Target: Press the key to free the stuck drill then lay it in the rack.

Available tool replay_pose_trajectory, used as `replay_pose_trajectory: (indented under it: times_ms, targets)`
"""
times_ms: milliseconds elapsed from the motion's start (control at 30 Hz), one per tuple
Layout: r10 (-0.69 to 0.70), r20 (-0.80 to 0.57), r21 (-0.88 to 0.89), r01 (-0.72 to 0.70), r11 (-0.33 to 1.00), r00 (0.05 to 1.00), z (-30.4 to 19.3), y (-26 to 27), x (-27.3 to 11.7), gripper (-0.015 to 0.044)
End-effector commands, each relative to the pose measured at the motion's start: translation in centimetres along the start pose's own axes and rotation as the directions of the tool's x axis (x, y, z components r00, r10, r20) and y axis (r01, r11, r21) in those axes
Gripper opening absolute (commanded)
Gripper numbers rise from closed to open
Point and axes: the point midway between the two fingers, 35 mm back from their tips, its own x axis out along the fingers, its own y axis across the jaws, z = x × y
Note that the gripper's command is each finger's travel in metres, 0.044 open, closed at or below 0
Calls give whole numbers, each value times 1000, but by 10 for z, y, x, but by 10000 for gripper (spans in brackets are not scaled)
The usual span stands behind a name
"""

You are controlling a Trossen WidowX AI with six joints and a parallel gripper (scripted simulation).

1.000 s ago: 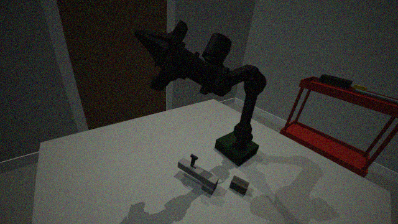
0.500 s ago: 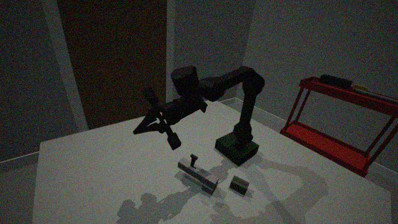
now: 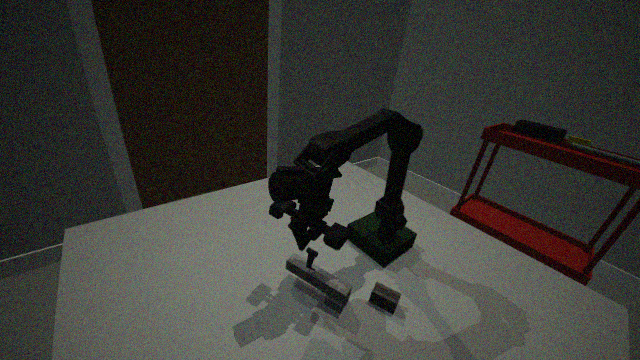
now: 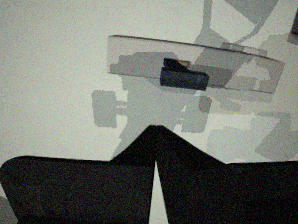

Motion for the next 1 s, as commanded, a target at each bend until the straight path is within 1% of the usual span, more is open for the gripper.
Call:
replay_pose_trajectory:
  times_ms: [0, 167, 533, 967]
  targets:
    - [-86, 106, 51, 81, 995, 991, 26, -13, 3, 0]
    - [-72, 92, 40, 68, 997, 993, 22, -11, 3, 0]
    - [-86, 106, 51, 81, 995, 991, 28, -15, 17, 0]
    - [-86, 106, 51, 81, 995, 991, 26, -14, 22, 0]
